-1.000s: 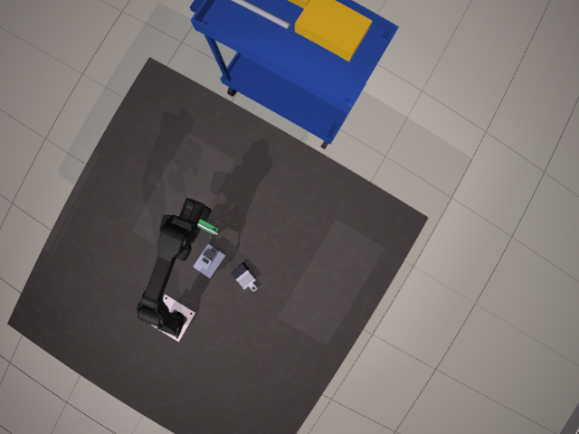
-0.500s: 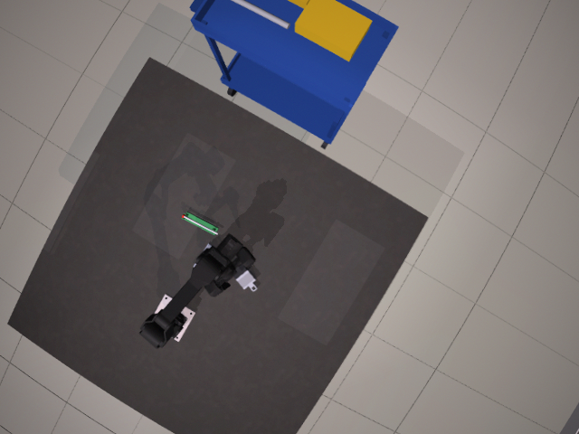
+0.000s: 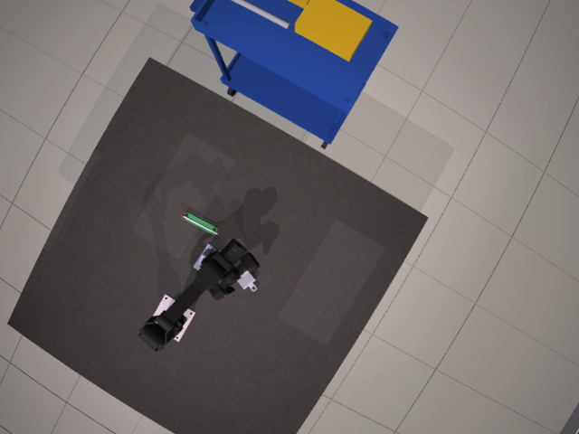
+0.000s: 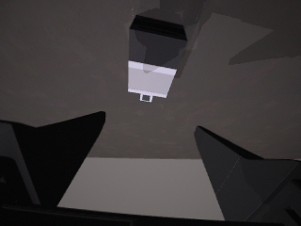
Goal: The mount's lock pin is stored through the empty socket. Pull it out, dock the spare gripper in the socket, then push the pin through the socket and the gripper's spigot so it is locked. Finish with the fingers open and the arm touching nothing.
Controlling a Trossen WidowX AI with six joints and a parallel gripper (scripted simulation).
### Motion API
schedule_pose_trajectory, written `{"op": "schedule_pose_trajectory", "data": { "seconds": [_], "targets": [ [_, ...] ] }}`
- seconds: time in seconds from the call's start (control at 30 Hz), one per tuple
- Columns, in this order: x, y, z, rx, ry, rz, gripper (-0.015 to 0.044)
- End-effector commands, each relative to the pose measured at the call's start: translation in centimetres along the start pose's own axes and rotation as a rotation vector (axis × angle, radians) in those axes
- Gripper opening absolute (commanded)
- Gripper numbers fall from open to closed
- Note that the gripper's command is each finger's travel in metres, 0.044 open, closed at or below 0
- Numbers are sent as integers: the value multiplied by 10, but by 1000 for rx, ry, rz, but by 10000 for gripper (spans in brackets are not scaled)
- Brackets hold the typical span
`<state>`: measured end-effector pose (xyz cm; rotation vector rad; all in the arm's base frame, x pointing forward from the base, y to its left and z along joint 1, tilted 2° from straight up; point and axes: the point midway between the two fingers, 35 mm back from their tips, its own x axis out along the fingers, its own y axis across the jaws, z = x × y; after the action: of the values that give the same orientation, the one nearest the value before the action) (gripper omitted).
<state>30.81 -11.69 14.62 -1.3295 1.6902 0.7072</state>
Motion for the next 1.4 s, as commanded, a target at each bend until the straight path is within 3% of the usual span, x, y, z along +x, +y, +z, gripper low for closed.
{"op": "schedule_pose_trajectory", "data": {
  "seconds": [0.0,1.37],
  "targets": [
    [19,2,9,2,6,7,440],
    [86,6,45,2,6,8,440]
  ]
}}
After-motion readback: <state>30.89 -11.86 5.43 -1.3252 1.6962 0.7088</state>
